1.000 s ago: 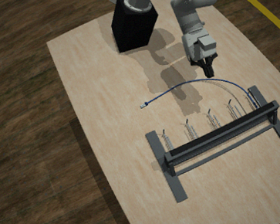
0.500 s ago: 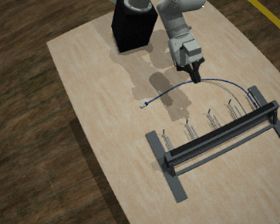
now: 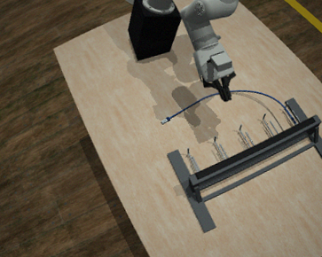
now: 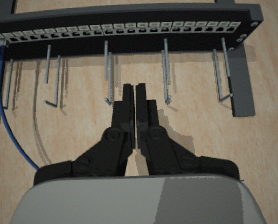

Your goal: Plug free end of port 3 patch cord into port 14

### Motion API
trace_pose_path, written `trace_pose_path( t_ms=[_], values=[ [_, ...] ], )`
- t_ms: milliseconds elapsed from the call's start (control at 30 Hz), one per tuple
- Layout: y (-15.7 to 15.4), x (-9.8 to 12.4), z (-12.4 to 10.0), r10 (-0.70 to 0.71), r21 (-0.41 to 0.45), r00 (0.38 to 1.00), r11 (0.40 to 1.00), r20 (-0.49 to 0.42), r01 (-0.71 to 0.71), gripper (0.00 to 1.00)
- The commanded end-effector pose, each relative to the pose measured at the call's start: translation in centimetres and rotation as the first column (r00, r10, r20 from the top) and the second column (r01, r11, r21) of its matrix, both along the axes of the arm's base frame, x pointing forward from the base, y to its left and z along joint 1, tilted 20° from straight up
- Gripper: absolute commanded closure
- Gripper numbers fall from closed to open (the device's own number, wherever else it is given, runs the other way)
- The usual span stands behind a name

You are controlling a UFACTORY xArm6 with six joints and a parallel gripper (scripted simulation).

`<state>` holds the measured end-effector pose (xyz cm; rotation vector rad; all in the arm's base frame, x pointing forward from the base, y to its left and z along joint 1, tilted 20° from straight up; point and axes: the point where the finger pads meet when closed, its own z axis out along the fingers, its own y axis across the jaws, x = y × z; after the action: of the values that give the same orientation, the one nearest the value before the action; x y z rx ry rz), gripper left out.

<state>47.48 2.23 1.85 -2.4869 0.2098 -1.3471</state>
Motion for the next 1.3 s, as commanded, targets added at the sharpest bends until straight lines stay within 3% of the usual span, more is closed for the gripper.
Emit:
trace_pose_path(
  t_ms=[0,400,600,1267],
  values=[
    [0.5,2.6,-1.5,-0.001,0.0,1.0,1.0,0.003,0.001,1.0],
    [1.9,8.6,-5.1,-0.001,0.0,1.0,1.0,0.003,0.001,1.0],
    [2.3,10.1,-6.0,-0.001,0.0,1.0,1.0,0.003,0.001,1.0],
    [2.3,10.5,-6.3,-0.001,0.0,1.0,1.0,0.003,0.001,1.0]
  ],
)
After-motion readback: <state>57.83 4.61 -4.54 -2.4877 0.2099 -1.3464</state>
